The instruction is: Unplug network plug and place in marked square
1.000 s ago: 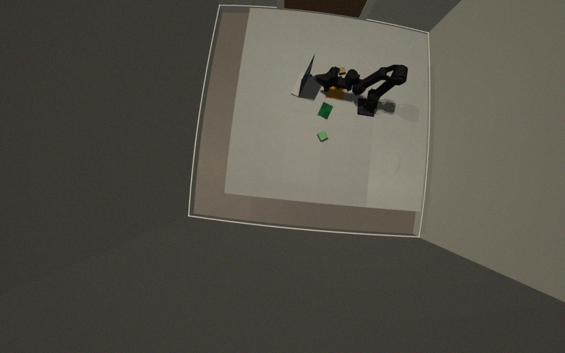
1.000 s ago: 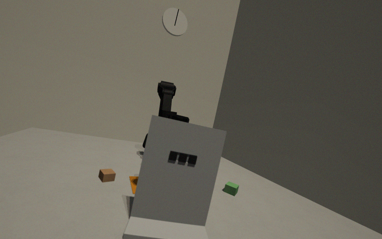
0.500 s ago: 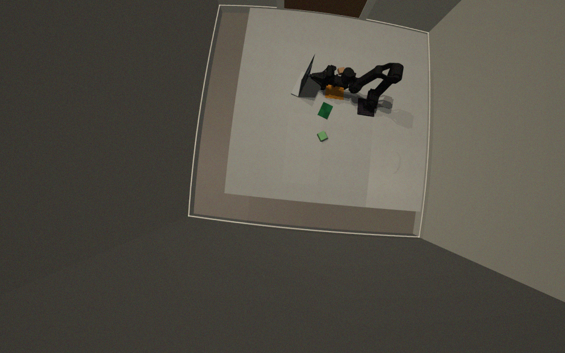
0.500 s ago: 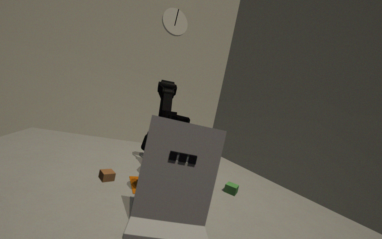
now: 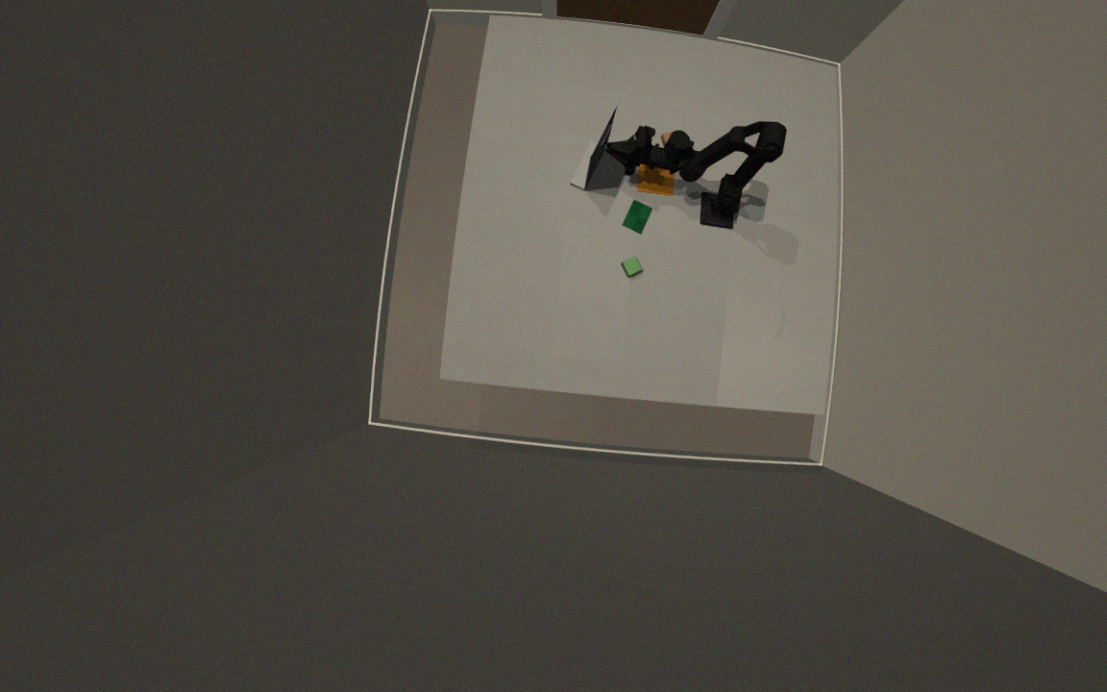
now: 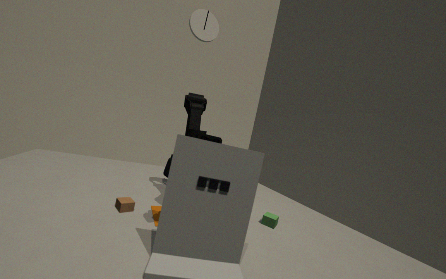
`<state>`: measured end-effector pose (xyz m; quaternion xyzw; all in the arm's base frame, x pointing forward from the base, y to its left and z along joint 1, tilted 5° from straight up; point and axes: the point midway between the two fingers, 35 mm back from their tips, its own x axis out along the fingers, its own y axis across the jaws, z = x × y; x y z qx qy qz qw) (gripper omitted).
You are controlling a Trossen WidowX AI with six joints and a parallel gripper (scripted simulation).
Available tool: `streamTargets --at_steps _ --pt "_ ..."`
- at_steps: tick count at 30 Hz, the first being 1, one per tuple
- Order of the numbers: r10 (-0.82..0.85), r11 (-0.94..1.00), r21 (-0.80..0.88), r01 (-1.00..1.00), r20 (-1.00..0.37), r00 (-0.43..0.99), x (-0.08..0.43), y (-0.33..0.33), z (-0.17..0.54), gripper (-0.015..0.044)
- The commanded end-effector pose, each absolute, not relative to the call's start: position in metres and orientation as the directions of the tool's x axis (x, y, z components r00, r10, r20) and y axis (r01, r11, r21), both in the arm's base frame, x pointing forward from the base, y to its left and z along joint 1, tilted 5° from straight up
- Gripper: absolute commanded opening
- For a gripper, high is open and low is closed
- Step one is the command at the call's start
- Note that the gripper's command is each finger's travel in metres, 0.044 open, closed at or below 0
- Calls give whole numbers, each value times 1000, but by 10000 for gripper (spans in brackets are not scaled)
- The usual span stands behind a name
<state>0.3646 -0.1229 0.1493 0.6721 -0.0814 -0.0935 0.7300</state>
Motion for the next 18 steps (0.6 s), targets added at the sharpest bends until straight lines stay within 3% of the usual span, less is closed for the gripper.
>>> streamTargets --at_steps 1,14,18 --pt "-243 76 997 24 -4 970 365 -123 150 89" --pt "-243 76 997 24 -4 970 365 -123 150 3" --pt "-243 76 997 24 -4 970 365 -123 150 0"
